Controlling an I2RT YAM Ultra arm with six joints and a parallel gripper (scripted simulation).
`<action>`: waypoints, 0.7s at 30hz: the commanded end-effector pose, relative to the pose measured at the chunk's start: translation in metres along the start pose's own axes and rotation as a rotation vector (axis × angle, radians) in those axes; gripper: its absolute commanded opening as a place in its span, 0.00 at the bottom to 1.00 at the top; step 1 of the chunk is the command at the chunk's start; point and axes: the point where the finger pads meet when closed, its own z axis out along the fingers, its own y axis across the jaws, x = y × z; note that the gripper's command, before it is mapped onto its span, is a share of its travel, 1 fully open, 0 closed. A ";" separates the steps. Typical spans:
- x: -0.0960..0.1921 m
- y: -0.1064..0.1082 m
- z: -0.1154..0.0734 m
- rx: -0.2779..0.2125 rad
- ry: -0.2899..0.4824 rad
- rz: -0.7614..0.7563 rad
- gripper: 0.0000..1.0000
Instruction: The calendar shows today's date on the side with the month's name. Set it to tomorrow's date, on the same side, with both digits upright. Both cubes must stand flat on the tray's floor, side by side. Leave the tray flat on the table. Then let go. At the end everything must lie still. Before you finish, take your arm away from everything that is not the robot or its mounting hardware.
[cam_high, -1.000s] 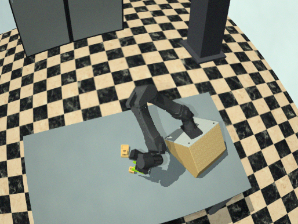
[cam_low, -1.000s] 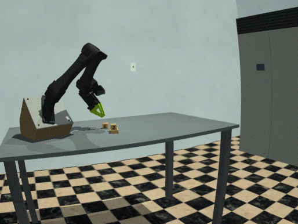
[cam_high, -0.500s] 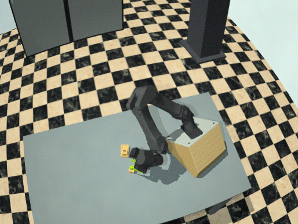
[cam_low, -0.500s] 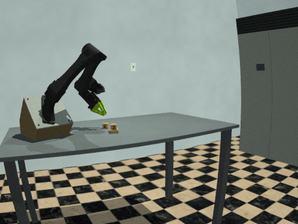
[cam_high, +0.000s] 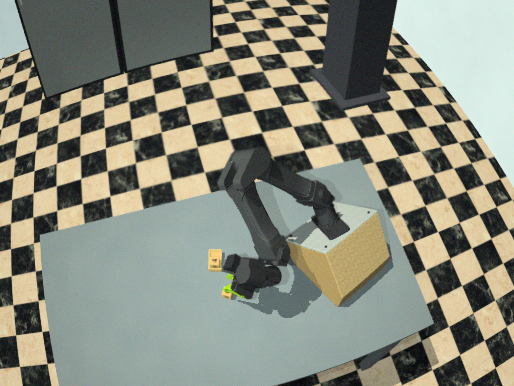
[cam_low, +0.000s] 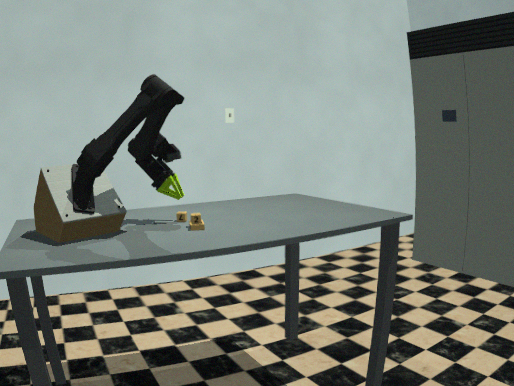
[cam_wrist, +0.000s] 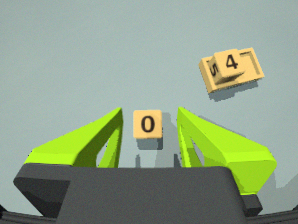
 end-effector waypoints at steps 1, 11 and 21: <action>-0.004 0.006 -0.009 -0.019 -0.021 0.002 0.45; 0.003 0.007 -0.005 -0.026 -0.016 -0.007 0.45; 0.009 0.004 0.000 -0.025 -0.015 -0.011 0.45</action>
